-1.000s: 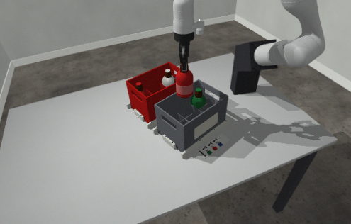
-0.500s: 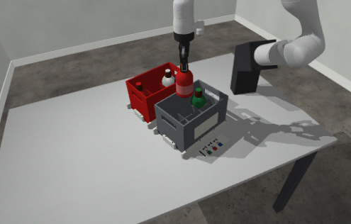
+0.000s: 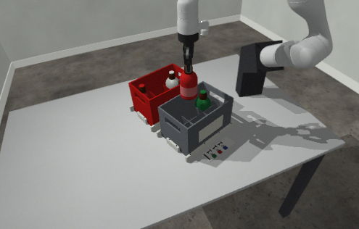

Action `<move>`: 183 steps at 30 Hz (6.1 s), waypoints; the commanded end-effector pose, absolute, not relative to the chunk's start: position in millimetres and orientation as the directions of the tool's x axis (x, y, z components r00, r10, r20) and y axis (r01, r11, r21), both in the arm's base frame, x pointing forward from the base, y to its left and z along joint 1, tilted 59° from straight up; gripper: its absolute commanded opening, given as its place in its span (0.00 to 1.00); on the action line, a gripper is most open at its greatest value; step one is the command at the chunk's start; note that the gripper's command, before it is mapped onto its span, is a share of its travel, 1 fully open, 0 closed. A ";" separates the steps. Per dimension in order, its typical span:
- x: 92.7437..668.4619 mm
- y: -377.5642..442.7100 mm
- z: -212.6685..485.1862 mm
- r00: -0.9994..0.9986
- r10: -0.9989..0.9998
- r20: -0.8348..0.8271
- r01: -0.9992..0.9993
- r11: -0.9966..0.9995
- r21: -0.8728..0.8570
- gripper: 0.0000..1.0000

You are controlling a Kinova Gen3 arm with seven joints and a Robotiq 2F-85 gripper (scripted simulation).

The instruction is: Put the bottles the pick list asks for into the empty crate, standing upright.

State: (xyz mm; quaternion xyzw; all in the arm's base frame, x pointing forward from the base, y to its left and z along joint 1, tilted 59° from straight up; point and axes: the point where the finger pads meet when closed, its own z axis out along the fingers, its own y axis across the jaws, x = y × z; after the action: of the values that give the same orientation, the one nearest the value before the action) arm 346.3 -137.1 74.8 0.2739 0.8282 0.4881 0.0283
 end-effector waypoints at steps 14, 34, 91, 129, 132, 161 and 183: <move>349.1 -130.9 70.3 -0.848 0.483 0.220 0.427 0.374 0.824 0.10; 354.1 -118.3 61.9 -0.848 0.483 0.220 0.427 0.374 0.824 0.10; 370.2 -77.9 35.2 -0.848 0.483 0.220 0.426 0.374 0.824 0.10; 380.9 -50.9 17.4 -0.848 0.483 0.220 0.426 0.374 0.824 0.10; 381.9 -48.6 15.9 -0.848 0.483 0.220 0.426 0.374 0.824 0.10; 389.8 -28.7 2.8 -0.848 0.483 0.220 0.426 0.374 0.824 0.10; 393.2 -20.0 -2.9 -0.848 0.483 0.220 0.426 0.374 0.824 0.10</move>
State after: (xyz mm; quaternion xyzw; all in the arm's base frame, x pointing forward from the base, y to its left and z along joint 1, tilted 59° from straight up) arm 393.0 -19.1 -3.0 0.2740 0.8282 0.4880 0.0283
